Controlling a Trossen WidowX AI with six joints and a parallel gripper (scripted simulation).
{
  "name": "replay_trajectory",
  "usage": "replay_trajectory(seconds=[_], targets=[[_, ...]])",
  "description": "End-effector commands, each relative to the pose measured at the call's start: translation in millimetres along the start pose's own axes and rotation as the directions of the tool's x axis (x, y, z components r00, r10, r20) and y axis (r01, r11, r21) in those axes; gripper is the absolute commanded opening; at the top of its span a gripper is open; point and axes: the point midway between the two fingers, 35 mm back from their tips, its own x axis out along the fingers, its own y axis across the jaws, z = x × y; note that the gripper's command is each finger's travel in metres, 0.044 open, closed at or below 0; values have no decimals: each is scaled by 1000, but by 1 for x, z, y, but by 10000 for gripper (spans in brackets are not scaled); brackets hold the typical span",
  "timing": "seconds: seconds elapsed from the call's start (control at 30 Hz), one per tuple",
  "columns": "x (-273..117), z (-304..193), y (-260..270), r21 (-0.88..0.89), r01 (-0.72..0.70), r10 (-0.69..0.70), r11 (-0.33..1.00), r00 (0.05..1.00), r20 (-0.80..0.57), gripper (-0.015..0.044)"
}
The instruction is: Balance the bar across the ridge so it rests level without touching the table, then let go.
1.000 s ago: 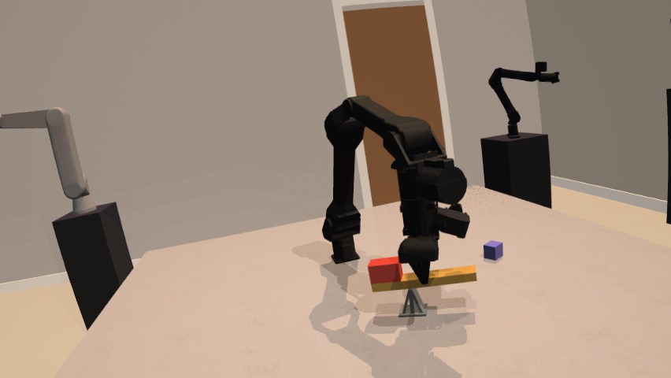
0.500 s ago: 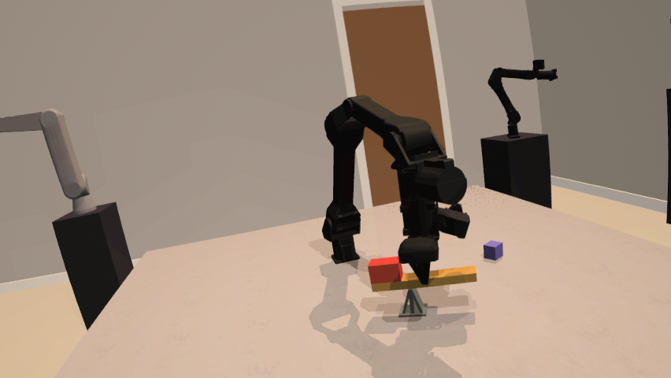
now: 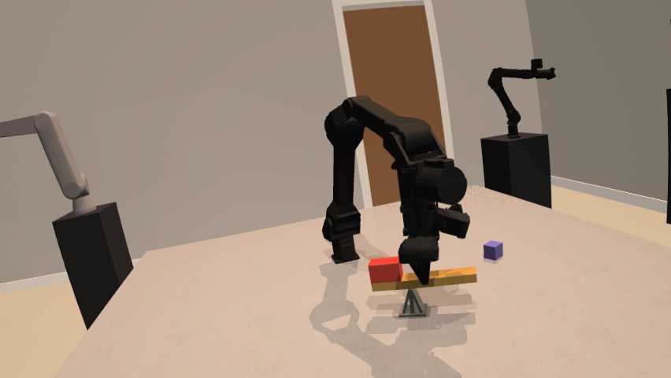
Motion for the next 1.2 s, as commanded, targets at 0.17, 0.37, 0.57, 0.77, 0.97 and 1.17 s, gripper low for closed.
replay_trajectory(seconds=[0.17,0.37,0.57,0.77,0.97,1.17], targets=[[3,0,1,3,-4,4,1000,1000,0,0],[4,0,1,3,-4,4,1000,1000,0,0],[4,0,1,3,-4,4,1000,1000,0,0],[2,0,1,3,-4,4,1000,1000,0,0],[1,0,1,3,-4,4,1000,1000,0,0],[0,0,0,-1,2,-2,1000,1000,1,0]])
